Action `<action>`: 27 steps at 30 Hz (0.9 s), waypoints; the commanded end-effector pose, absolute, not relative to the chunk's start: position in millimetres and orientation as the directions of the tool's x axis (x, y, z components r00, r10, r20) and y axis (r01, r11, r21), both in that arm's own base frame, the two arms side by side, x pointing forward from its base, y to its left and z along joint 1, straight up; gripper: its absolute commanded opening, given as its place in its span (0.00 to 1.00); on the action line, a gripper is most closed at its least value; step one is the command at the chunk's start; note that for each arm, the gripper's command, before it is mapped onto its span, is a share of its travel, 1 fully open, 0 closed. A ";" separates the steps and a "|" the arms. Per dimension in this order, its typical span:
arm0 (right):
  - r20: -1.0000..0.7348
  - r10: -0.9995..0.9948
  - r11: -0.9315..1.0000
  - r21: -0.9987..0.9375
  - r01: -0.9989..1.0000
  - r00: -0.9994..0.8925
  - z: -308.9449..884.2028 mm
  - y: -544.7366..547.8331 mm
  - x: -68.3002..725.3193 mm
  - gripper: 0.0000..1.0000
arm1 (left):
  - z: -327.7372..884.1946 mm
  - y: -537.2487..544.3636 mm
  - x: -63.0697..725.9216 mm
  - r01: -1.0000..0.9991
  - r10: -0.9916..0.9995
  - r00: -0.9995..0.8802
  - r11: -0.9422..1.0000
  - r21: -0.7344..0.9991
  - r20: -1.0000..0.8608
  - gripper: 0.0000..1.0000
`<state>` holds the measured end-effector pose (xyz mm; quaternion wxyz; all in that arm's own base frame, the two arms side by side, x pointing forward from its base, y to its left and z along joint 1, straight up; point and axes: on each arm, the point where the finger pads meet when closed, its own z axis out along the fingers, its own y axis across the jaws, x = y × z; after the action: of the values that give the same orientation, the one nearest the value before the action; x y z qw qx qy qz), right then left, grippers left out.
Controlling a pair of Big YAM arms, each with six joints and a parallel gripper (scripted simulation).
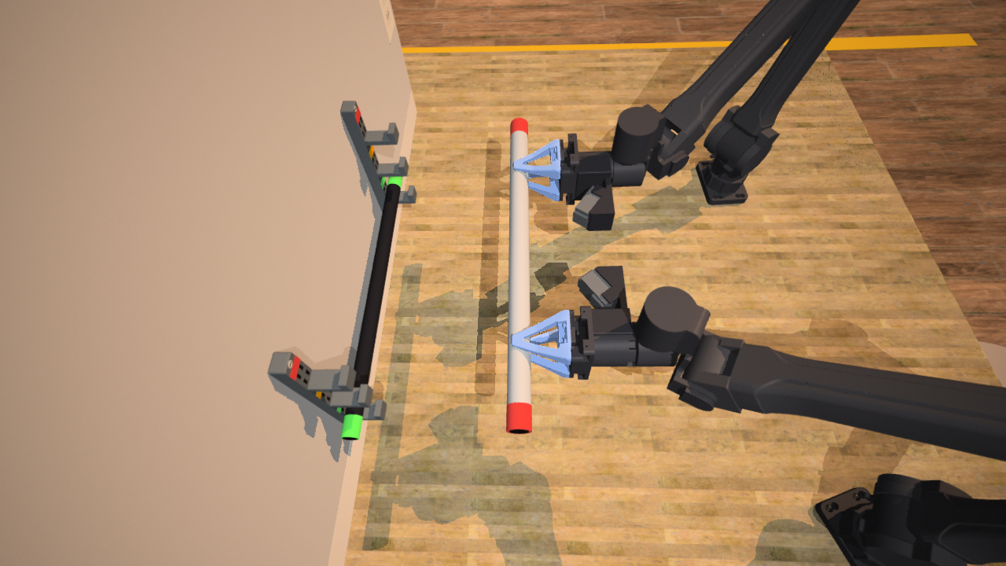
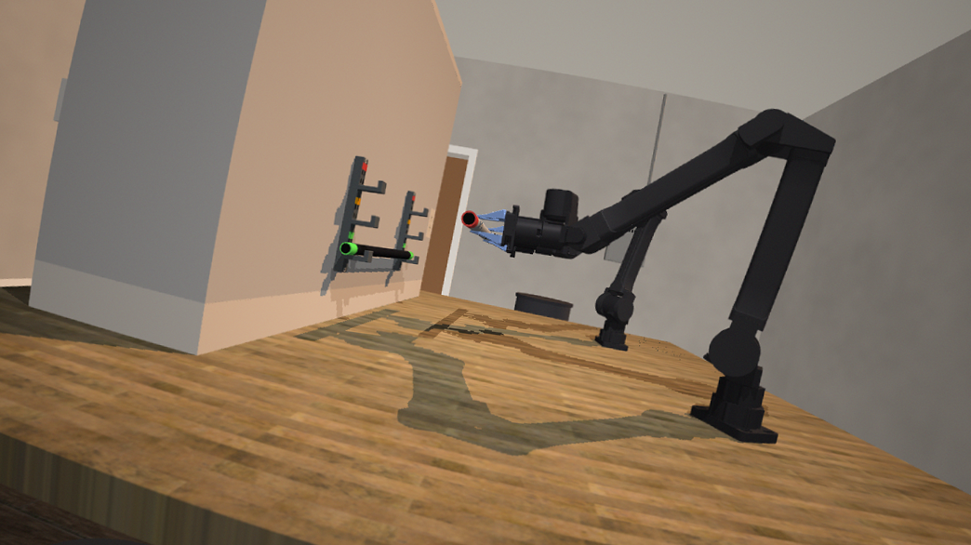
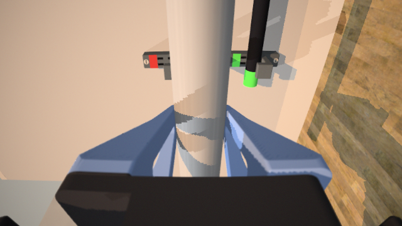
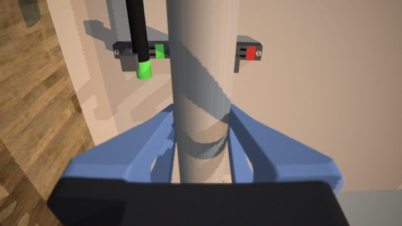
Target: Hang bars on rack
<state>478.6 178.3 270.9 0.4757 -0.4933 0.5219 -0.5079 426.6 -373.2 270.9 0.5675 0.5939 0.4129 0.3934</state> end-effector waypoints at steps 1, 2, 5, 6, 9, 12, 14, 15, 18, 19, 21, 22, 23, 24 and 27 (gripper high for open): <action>-0.030 -0.997 0.028 -0.999 0.032 -0.074 297.1 172.7 474.2 0.00 | 310.3 -368.4 426.0 -0.019 0.941 0.338 0.045 0.999 -0.036 0.00; -0.030 -0.997 0.028 -0.999 0.032 -0.074 297.0 172.8 472.6 0.00 | 310.1 -367.8 424.4 -0.019 0.941 0.338 0.045 0.999 -0.036 0.00; -0.030 -0.997 0.028 -0.999 0.032 -0.074 296.5 173.1 467.6 0.00 | 309.7 -366.1 419.7 -0.019 0.941 0.338 0.045 0.999 -0.036 0.00; -0.030 -0.997 0.028 -0.999 0.032 -0.074 296.4 173.2 465.9 0.00 | 309.5 -365.5 418.2 -0.019 0.941 0.338 0.045 0.999 -0.036 0.00; -0.030 -0.997 0.028 -0.999 0.032 -0.074 295.9 173.5 460.9 0.00 | 309.1 -363.8 413.5 -0.019 0.941 0.338 0.045 0.999 -0.036 0.00; -0.030 -0.997 0.028 -0.999 0.032 -0.074 295.5 173.8 455.9 0.00 | 308.6 -362.1 408.8 -0.019 0.941 0.338 0.045 0.999 -0.036 0.00; -0.030 -0.997 0.028 -0.999 0.032 -0.074 295.2 174.0 452.6 0.00 | 308.3 -360.9 405.7 -0.019 0.941 0.338 0.045 0.999 -0.036 0.00; -0.030 -0.997 0.028 -0.999 0.032 -0.074 295.1 174.2 450.9 0.00 | 308.2 -360.3 404.1 -0.019 0.941 0.338 0.045 0.999 -0.036 0.00; -0.030 -0.997 0.028 -0.999 0.032 -0.074 294.9 174.3 449.3 0.00 | 308.0 -359.8 402.5 -0.019 0.941 0.338 0.045 0.999 -0.036 0.00; -0.030 -0.997 0.028 -0.999 0.032 -0.074 294.8 174.3 449.3 0.00 | 307.9 -359.8 402.5 -0.019 0.941 0.338 0.045 0.999 -0.036 0.00; -0.030 -0.997 0.028 -0.999 0.032 -0.074 294.5 174.3 449.3 0.00 | 307.5 -359.8 402.5 -0.019 0.941 0.338 0.045 0.999 -0.036 0.00; -0.030 -0.997 0.028 -0.999 0.032 -0.074 294.4 174.2 449.3 0.00 | 307.4 -359.8 402.5 -0.019 0.941 0.338 0.045 0.999 -0.036 0.00; -0.030 -0.997 0.028 -0.999 0.032 -0.074 294.2 174.2 449.3 0.00 | 307.2 -359.8 402.5 -0.019 0.941 0.338 0.045 0.999 -0.036 0.00; -0.030 -0.997 0.028 -0.999 0.032 -0.074 294.1 174.2 449.3 0.00 | 307.1 -359.8 402.5 -0.019 0.941 0.338 0.045 0.999 -0.036 0.00; -0.030 -0.997 0.028 -0.999 0.032 -0.074 293.7 174.2 449.3 0.00 | 306.6 -359.8 402.5 -0.019 0.941 0.338 0.045 0.999 -0.036 0.00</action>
<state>451.5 180.2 271.4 0.4787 -0.4914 0.5205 -0.5084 401.0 -363.7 272.3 0.5694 0.5927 0.4106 0.3949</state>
